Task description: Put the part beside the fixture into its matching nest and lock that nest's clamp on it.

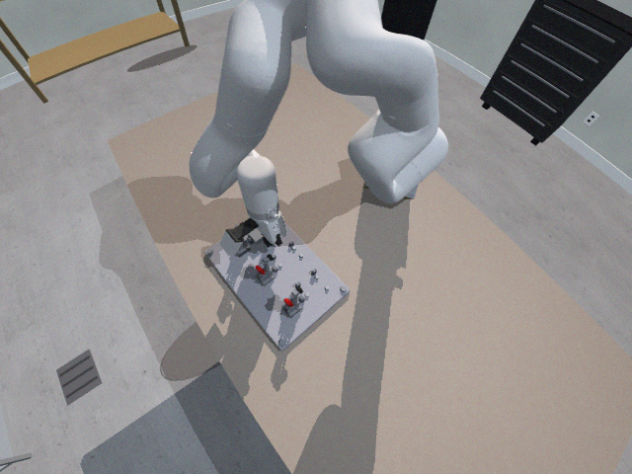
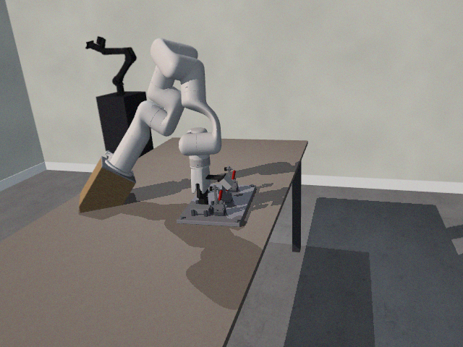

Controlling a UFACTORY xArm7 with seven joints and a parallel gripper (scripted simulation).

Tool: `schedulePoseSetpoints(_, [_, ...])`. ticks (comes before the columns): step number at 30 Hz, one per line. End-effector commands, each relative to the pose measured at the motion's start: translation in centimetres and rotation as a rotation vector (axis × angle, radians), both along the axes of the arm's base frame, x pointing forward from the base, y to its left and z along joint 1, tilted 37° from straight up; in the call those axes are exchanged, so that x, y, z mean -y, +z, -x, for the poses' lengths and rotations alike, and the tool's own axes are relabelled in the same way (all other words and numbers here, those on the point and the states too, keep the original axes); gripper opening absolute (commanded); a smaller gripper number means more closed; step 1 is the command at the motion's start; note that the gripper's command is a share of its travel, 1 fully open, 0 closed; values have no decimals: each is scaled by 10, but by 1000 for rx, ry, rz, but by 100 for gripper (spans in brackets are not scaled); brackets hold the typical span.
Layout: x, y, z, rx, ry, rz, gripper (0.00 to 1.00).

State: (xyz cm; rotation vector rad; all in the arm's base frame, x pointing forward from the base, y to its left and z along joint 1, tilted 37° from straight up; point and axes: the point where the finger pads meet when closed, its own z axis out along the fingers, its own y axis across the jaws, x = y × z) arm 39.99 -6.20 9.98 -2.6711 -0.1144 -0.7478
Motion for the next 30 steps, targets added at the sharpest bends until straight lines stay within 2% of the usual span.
schedulePoseSetpoints(1, [1,0,0,1,-2,1,0])
schedulePoseSetpoints(30, [9,-2,-2,1,-2,1,0])
